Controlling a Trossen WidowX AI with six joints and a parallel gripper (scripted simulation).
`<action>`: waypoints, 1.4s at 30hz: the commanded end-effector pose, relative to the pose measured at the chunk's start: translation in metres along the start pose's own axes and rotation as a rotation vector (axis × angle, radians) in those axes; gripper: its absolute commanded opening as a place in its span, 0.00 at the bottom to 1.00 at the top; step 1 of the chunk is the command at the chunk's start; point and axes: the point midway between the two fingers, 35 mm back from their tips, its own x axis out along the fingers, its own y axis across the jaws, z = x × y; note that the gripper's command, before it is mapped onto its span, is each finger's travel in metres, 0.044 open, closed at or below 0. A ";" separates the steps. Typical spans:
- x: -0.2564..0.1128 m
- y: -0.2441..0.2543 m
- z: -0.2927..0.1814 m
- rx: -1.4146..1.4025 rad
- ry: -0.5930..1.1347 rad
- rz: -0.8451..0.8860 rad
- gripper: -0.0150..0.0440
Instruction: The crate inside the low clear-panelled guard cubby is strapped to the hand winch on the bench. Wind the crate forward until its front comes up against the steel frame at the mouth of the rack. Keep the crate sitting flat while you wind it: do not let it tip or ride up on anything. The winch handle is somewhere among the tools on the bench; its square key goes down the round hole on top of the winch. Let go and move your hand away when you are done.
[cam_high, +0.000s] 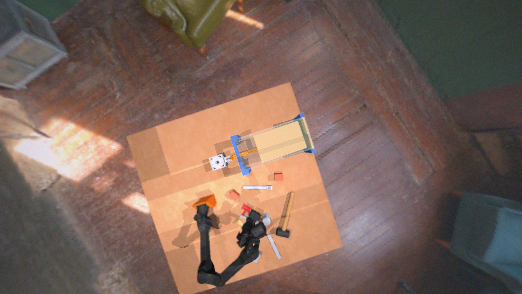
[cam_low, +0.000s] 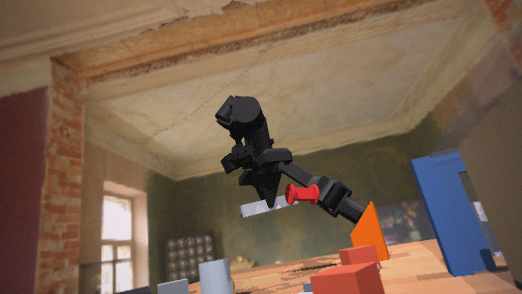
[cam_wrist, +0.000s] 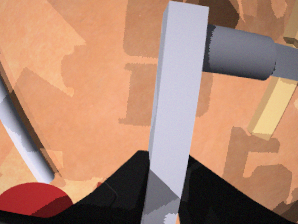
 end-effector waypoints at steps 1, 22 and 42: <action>-0.015 -0.005 -0.001 0.009 0.000 0.001 0.25; -0.024 0.065 -0.045 -0.246 0.022 0.046 0.25; -0.042 0.160 -0.172 -0.686 0.041 0.096 0.25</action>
